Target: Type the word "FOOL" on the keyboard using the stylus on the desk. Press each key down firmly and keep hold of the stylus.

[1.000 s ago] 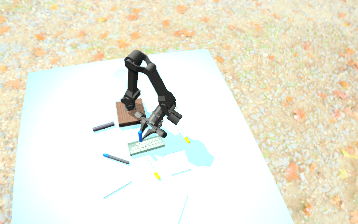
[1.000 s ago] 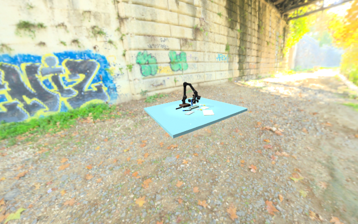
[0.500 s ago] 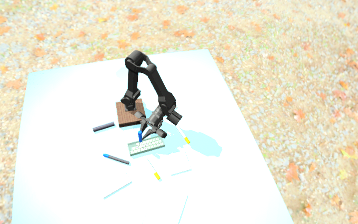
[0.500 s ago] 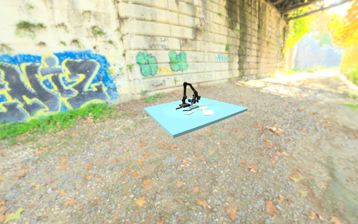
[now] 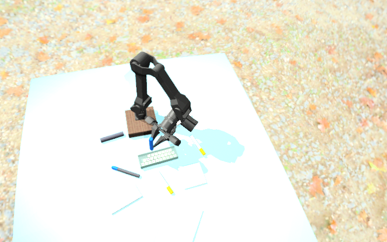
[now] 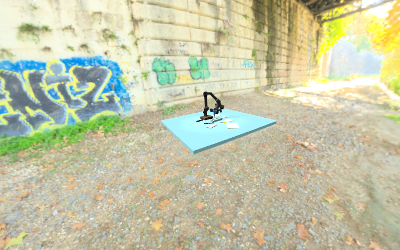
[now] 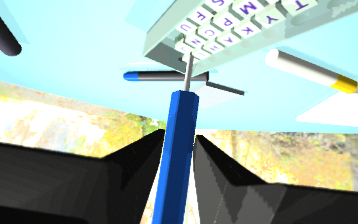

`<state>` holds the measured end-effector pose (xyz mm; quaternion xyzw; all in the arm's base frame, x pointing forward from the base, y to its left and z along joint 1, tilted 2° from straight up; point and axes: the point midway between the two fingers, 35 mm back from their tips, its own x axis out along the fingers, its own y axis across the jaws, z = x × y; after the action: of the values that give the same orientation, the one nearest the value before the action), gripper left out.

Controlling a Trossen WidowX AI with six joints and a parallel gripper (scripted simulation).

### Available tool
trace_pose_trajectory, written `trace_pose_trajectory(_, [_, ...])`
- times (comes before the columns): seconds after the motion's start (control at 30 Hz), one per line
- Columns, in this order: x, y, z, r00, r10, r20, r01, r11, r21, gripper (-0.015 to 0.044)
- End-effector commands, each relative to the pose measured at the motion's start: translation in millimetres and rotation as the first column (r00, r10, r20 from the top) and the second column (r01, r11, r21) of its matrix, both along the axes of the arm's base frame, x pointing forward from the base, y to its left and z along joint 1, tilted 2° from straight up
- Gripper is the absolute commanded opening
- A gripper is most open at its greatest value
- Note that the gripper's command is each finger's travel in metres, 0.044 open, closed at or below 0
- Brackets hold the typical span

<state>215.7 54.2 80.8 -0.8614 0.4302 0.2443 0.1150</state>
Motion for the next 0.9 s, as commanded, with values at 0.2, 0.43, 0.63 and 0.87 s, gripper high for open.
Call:
trace_pose_trajectory(0.2, [0,1,1,1.0,0.0,0.001,0.0,1.0,0.001,0.0038])
trace_pose_trajectory(0.43, [9,19,4,1.0,0.001,0.003,-0.001,1.0,0.005,0.0])
trace_pose_trajectory(0.63, [18,42,6,1.0,0.003,0.007,-0.003,1.0,0.008,0.0])
trace_pose_trajectory(0.87, [26,68,7,1.0,0.004,0.011,-0.004,1.0,0.01,0.0])
